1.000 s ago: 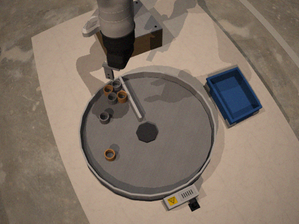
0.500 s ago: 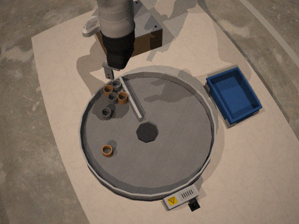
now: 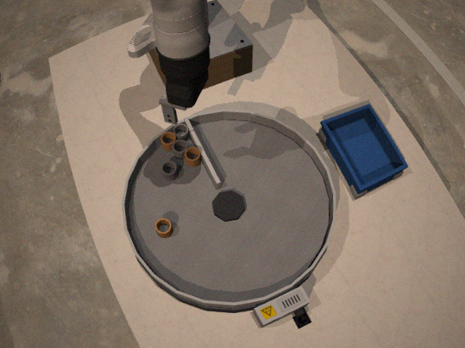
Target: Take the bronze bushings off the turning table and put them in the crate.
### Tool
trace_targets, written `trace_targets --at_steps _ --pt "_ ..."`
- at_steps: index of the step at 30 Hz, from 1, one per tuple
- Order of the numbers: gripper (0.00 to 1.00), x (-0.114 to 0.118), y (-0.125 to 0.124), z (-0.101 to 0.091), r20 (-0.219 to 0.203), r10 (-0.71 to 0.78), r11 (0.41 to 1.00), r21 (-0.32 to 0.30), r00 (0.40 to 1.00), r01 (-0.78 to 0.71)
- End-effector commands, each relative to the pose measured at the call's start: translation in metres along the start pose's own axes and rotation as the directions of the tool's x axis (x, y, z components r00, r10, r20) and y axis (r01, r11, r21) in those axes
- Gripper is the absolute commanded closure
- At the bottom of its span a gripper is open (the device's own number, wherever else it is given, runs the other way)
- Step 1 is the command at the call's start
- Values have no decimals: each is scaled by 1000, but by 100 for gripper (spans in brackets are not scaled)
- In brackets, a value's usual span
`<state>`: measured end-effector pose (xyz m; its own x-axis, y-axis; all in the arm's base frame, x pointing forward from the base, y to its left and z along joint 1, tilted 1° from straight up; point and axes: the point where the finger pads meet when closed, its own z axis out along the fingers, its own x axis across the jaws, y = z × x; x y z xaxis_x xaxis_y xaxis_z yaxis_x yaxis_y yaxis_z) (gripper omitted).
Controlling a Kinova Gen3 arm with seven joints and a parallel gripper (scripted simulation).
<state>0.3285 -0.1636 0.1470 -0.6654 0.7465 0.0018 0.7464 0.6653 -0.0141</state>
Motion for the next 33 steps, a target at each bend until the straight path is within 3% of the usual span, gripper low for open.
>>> trace_targets --at_steps 1,33 --pt "0 0 0 -1 2 0 1000 -1 1000 0" --pt "0 0 0 -1 2 0 1000 -1 1000 0"
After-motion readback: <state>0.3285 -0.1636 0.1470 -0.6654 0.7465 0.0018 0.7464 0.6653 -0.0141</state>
